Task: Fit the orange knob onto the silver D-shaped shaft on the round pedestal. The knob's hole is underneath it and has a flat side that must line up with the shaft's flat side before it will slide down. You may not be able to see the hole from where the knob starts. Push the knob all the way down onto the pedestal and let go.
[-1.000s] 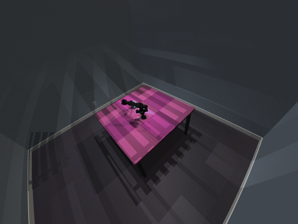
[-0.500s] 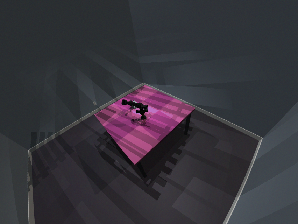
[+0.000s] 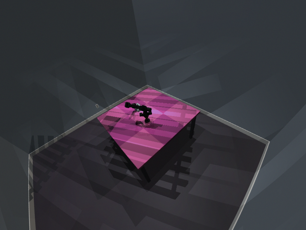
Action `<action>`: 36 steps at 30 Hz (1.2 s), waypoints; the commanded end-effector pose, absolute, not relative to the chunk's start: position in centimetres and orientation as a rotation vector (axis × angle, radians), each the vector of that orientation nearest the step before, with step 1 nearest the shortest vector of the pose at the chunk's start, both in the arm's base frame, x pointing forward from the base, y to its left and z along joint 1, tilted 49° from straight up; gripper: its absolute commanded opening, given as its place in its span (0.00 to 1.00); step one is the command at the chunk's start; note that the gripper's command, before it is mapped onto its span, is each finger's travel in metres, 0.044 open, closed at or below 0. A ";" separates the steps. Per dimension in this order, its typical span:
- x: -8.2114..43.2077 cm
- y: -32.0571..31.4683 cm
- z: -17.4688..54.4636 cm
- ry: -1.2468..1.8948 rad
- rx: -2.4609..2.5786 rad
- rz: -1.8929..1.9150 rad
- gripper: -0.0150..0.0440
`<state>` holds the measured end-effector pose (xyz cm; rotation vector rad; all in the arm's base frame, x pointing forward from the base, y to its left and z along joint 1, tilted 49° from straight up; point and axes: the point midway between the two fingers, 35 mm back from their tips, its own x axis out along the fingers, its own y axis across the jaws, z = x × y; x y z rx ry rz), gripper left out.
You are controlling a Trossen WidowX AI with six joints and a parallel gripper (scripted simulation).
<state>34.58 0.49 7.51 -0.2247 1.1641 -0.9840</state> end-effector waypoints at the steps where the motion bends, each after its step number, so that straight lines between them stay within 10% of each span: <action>1: 34.6 0.6 7.5 1.162 -0.226 -0.980 0.25; 36: 34.6 0.7 7.7 1.189 -0.269 -0.950 0.25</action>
